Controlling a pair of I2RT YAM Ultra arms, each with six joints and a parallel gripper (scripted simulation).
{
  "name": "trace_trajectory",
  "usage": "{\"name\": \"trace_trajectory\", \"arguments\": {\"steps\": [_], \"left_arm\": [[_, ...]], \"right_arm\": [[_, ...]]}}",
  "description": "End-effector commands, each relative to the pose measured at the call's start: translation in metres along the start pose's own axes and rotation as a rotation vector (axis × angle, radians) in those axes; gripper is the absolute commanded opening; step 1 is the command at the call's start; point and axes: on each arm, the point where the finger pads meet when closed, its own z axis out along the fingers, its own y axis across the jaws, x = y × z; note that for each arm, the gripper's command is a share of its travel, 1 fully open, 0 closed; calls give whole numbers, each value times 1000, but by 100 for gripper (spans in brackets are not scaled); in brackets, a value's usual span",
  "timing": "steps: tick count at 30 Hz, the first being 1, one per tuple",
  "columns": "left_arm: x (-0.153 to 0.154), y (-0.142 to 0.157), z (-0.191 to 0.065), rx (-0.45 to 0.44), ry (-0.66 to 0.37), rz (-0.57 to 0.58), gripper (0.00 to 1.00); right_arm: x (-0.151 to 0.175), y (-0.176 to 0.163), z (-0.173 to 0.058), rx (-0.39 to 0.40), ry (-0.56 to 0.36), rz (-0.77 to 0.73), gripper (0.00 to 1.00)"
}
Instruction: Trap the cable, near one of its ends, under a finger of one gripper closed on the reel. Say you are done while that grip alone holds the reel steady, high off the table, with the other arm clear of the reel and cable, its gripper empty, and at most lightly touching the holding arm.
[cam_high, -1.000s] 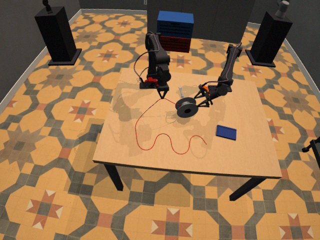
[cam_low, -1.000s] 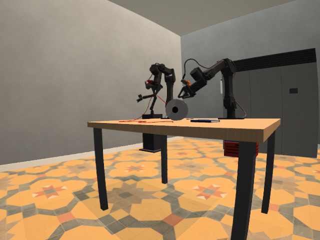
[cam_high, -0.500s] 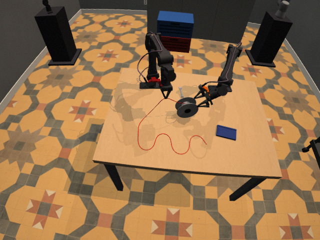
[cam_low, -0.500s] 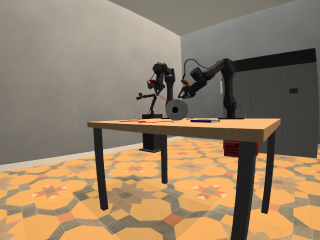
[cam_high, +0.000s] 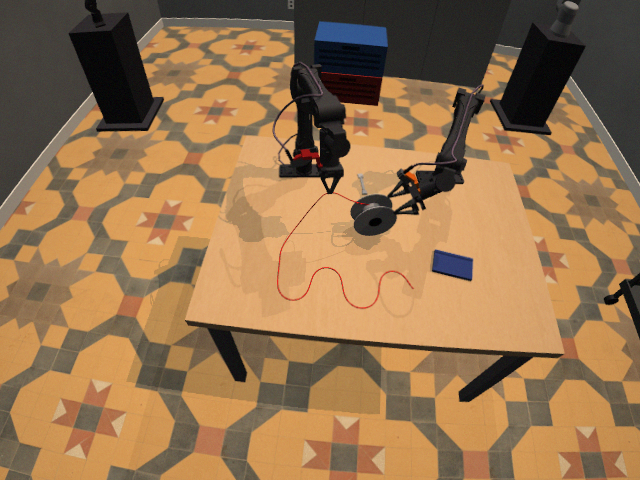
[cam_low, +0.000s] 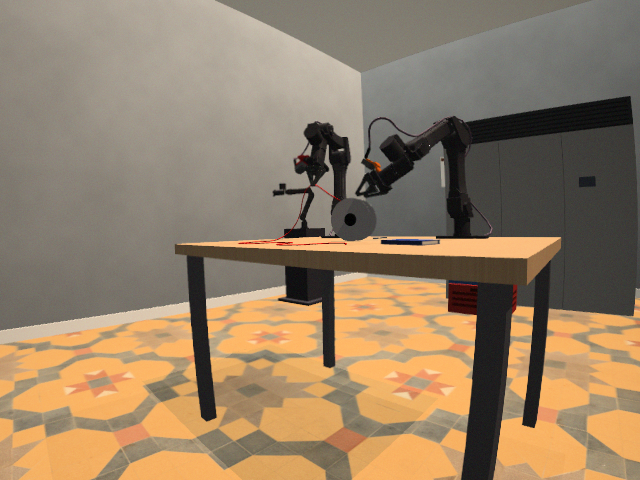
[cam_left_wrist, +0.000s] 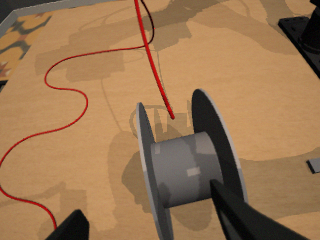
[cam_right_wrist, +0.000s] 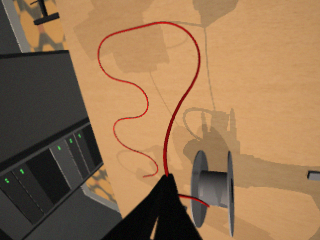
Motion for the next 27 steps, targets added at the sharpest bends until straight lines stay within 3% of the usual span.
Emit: {"name": "trace_trajectory", "arguments": {"steps": [1,7,8,20,27], "left_arm": [[-11,-3,1,20,-11,2,75],[-8,-3,0,17,-9,-4,75],[-7,-4,0,17,-8,-5,75],[4,-9,-2,20,2,-18,75],[1,-7,-4,13,-3,-9,75]], "right_arm": [[-6,-9,-4,13,-17,-5,0],[12,-1,4,19,-13,-7,0],[16,3,-9,-19,-6,-5,0],[41,2,-3,4,-11,-7,0],[39,3,-9,-13,-9,1,0]]}}
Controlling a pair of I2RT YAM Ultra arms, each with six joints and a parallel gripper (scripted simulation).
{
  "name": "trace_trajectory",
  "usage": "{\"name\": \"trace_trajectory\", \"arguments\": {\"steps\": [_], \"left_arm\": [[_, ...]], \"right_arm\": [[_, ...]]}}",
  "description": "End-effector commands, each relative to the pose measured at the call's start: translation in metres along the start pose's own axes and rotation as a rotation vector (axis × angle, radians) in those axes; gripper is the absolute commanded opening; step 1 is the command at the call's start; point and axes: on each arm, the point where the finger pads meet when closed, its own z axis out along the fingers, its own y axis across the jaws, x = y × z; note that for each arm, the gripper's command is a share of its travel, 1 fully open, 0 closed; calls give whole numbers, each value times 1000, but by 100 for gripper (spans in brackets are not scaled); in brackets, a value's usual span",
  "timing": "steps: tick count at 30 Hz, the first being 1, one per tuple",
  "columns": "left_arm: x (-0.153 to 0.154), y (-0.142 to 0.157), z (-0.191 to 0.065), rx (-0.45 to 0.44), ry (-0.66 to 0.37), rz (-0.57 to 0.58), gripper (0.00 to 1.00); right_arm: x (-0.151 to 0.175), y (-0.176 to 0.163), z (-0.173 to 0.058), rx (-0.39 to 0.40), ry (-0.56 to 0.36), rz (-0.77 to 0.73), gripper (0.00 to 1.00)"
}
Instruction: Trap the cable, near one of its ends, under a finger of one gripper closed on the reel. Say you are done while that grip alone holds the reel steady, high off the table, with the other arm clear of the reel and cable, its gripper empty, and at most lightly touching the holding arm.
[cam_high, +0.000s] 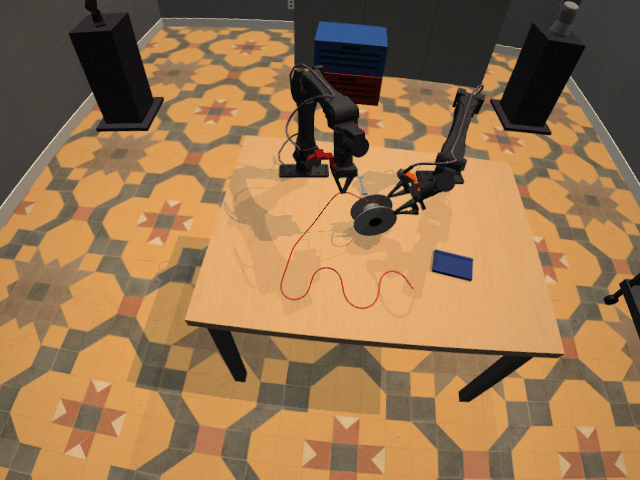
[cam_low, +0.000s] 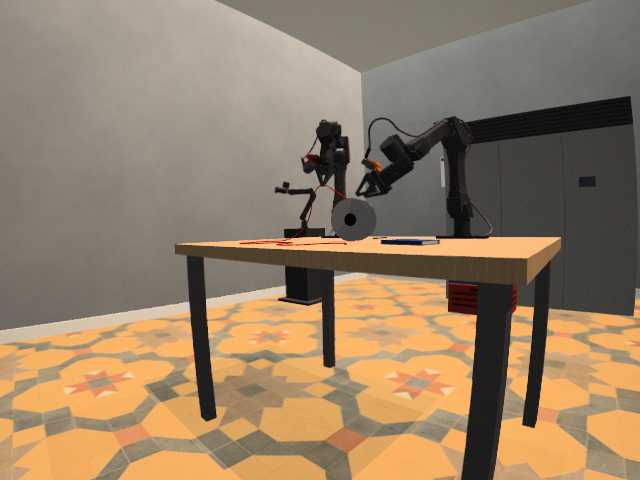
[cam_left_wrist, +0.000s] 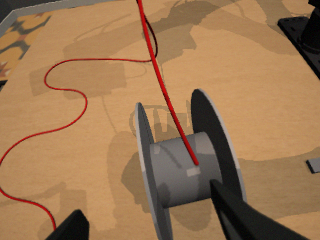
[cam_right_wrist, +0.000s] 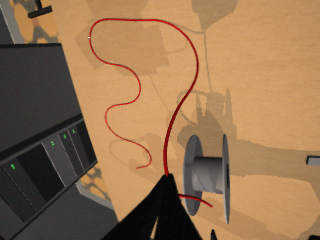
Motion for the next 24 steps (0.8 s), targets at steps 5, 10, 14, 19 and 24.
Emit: {"name": "trace_trajectory", "arguments": {"steps": [5,10,14,19,24], "left_arm": [[1,-4,-4,9,-4,-8,75],[-1,-1,-5,4,-7,-3,75],[-2,0,-6,2,-8,-2,75],[-5,-1,-5,5,-10,5,75],[-7,-1,-5,6,-12,9,75]], "right_arm": [[16,4,-6,-12,-15,8,0],[19,3,-8,-15,-12,5,0],[25,4,-4,-6,-17,7,0],[34,4,-10,-19,-12,9,0],[42,3,-4,-6,-17,7,0]]}}
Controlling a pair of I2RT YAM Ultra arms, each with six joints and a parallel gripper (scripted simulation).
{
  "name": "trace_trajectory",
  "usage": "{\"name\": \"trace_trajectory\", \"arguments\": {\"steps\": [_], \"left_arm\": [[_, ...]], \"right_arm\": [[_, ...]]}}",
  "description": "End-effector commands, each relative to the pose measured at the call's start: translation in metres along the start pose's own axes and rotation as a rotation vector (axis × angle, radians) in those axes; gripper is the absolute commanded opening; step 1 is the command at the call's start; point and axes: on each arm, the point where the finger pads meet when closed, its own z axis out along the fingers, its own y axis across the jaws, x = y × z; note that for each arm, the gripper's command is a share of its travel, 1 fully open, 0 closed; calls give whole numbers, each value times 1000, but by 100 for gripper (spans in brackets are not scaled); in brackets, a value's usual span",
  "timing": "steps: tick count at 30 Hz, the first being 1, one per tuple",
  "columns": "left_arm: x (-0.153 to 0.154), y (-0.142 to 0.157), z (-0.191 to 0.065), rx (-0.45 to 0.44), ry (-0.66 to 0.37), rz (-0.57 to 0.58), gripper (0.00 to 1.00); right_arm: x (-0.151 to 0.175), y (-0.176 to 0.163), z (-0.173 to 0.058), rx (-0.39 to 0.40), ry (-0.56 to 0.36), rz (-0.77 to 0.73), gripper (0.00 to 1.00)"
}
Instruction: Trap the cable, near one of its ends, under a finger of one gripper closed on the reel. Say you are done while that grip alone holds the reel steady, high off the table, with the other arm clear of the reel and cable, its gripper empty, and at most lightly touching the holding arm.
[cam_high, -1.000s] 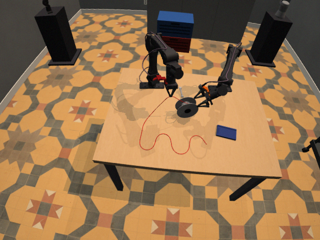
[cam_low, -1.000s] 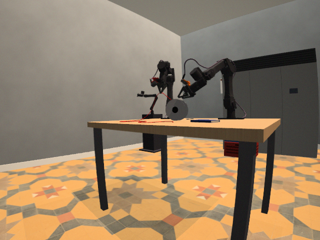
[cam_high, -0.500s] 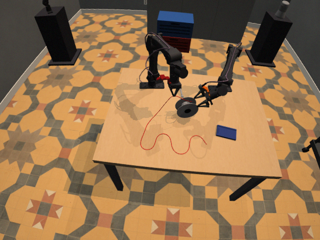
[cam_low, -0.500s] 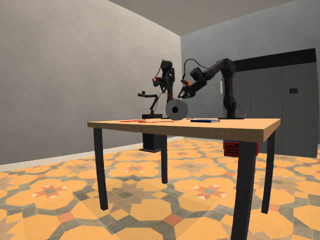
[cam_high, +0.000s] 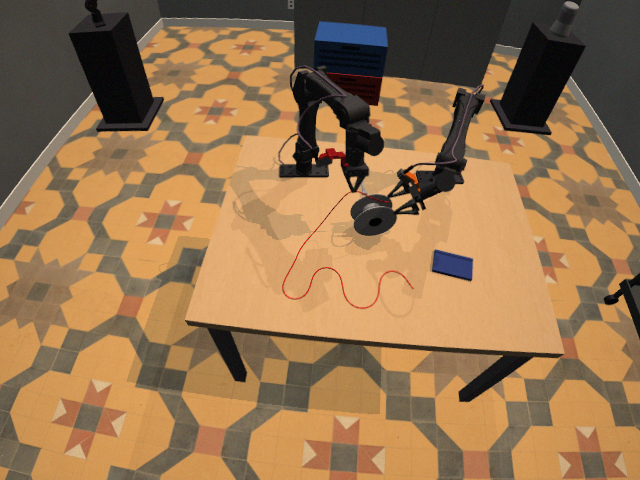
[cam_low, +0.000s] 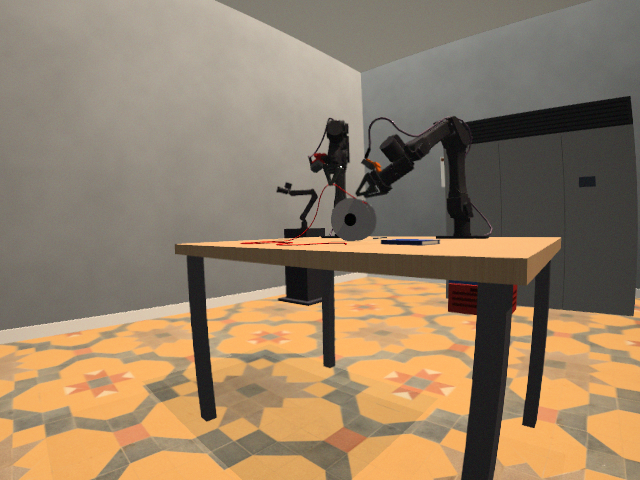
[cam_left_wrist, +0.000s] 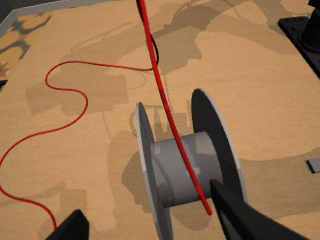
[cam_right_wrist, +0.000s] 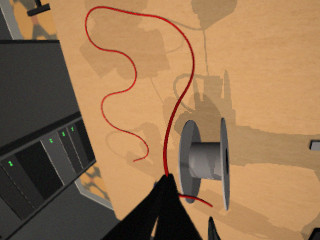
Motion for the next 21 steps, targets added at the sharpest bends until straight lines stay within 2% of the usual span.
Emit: {"name": "trace_trajectory", "arguments": {"steps": [1,7,9,11,13,15,21], "left_arm": [[-8,-2,-4,8,-13,10,75],[-10,-3,-4,9,-15,12,75],[-10,-3,-4,10,-15,13,75],[-11,-3,-4,10,-16,13,75],[-12,-4,-3,11,-17,14,75],[-13,-4,-3,11,-18,15,75],[-16,-5,-3,13,-21,17,75]], "right_arm": [[11,2,-4,-6,-12,4,0],[17,3,-10,-20,-6,7,0],[7,6,-19,-47,-2,31,0],[6,8,-18,-47,-1,14,0],[2,-5,-1,-1,-21,7,0],[3,0,0,-25,-11,11,0],[4,0,14,-20,-13,11,0]]}}
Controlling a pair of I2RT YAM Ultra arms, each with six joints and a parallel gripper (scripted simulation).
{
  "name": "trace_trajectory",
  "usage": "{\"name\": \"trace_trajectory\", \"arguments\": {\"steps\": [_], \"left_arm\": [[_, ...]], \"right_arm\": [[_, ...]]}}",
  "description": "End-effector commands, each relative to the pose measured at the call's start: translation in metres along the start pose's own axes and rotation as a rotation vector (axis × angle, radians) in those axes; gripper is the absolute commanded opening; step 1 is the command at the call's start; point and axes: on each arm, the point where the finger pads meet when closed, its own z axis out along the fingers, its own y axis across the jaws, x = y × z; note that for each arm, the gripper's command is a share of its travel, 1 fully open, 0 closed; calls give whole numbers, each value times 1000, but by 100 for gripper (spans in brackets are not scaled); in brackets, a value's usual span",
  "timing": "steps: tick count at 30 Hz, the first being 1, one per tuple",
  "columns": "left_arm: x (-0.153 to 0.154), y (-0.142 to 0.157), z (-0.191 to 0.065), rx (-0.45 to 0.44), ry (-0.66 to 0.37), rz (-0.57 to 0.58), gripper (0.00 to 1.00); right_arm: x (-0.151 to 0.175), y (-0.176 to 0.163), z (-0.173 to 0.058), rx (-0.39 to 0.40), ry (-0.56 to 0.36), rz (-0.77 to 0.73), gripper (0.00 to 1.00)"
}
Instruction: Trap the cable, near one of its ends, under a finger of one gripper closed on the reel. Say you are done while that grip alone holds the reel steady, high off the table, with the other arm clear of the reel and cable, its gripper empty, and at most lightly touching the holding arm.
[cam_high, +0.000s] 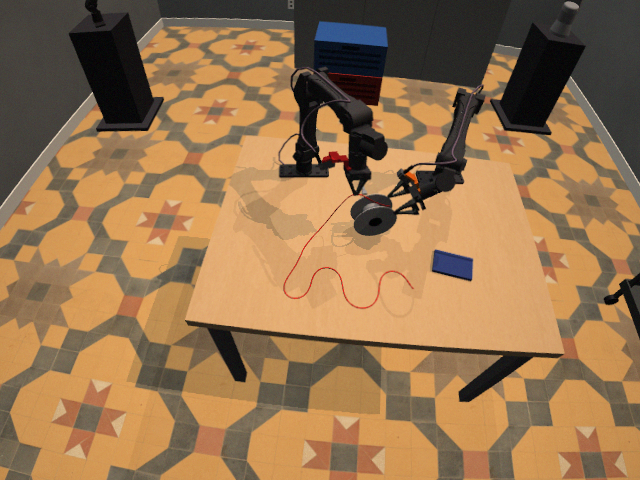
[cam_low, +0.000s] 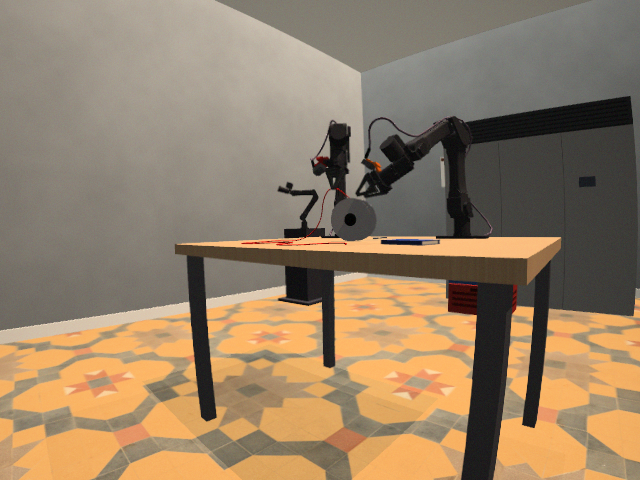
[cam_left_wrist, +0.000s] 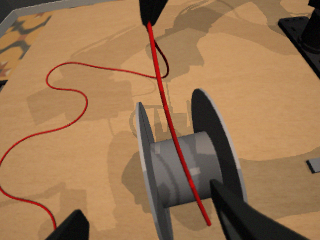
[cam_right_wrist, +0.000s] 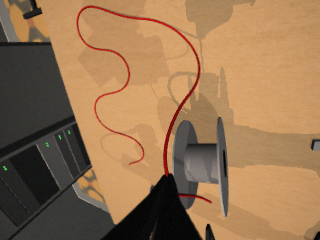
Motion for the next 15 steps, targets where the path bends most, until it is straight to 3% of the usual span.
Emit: {"name": "trace_trajectory", "arguments": {"steps": [1,5,15], "left_arm": [[-16,-5,-3,13,-21,18,75],[-16,-2,-5,6,-22,16,75],[-18,2,-6,-1,-24,20,75]], "right_arm": [[-4,6,3,-31,-4,-2,0],[-4,2,10,-13,-11,-5,0],[-3,-1,0,-33,0,-10,0]]}}
